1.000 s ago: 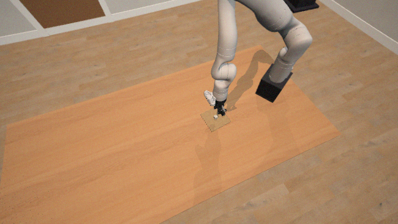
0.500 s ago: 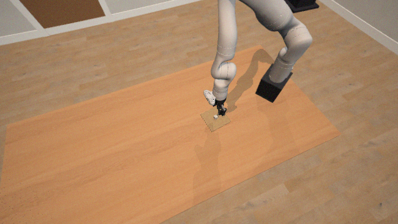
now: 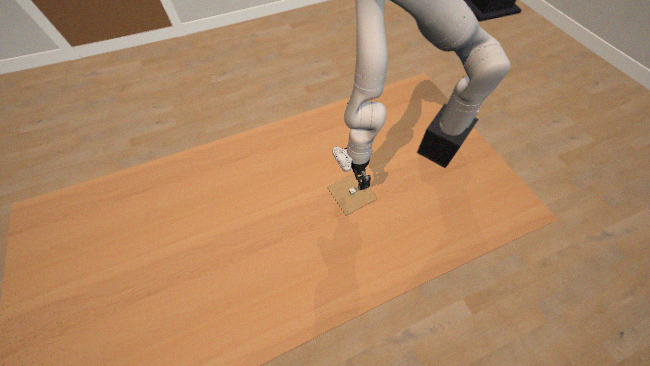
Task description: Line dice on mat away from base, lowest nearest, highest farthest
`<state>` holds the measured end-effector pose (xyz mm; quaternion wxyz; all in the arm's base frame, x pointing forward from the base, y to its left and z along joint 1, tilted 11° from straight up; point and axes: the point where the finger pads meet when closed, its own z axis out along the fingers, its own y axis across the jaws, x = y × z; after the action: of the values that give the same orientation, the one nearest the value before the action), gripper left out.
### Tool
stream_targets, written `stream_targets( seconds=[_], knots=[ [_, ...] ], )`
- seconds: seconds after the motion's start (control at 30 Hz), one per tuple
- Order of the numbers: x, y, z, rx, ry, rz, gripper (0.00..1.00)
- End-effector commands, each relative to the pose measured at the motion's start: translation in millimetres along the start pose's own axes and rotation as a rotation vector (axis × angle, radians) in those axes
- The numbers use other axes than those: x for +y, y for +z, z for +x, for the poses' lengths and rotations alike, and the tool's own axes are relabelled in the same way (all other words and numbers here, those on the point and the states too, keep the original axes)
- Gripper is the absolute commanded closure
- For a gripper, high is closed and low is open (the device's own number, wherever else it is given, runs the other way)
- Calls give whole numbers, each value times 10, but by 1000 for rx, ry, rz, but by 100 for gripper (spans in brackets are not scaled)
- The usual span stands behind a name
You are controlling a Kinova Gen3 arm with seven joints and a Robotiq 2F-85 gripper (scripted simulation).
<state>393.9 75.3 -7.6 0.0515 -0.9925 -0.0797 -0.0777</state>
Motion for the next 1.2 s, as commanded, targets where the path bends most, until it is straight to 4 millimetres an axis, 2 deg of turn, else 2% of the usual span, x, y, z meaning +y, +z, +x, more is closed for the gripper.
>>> stream_targets(
  seconds=[0.0, 0.27, 0.5, 0.73, 0.8, 1.17],
  knots=[
    [0, -4, 4, 1, 2, 0, 0],
    [10, 4, -33, -5, 48, 5, 0],
    [27, 26, -123, -22, 196, 20, 0],
    [60, 54, -267, -51, 489, 39, 0],
    [60, 54, -267, -51, 489, 39, 0],
    [152, 95, -466, -93, 1054, 55, 0]
  ],
)
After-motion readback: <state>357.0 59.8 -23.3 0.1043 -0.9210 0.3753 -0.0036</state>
